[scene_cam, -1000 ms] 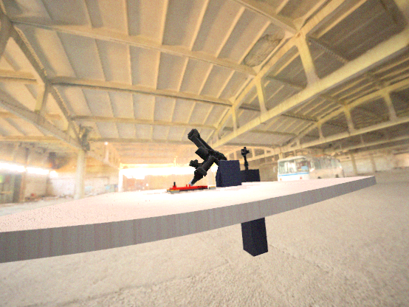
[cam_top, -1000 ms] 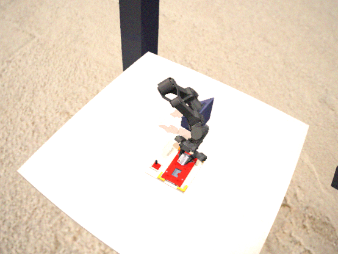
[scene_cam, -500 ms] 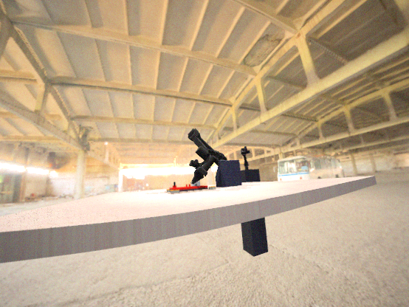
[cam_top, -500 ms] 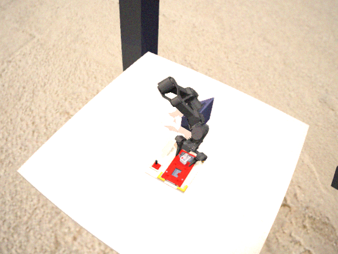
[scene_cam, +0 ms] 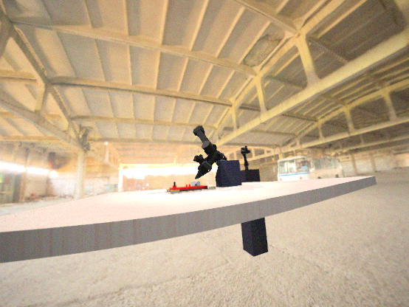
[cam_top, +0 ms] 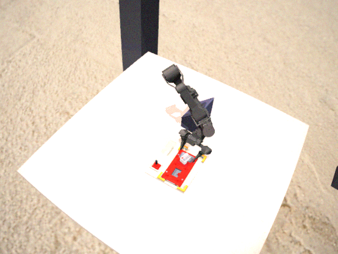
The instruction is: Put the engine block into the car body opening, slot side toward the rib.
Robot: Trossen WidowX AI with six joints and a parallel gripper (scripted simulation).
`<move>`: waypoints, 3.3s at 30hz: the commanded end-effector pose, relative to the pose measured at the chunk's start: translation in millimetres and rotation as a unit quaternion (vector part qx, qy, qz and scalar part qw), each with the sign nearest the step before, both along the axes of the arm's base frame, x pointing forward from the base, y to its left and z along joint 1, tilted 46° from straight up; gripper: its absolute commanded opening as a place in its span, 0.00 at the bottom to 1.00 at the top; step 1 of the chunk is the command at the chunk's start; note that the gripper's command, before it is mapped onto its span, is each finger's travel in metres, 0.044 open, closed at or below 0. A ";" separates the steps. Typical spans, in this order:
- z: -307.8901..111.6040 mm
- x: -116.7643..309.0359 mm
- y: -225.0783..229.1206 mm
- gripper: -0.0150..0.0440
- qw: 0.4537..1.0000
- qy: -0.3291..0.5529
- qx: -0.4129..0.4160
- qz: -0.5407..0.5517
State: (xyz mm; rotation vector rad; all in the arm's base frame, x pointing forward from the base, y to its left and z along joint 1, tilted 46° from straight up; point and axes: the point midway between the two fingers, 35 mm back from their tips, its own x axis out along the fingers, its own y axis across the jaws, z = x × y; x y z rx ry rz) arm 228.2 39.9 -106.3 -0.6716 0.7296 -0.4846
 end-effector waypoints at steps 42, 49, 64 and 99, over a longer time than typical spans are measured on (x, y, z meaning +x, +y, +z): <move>14.5 24.2 14.7 1.00 0.943 0.225 0.062 -0.238; 21.1 24.3 14.8 1.00 0.935 0.237 0.064 -0.257; 11.9 27.3 2.6 1.00 0.935 0.236 0.064 -0.257; -6.9 27.2 -17.1 0.43 0.935 0.236 0.063 -0.257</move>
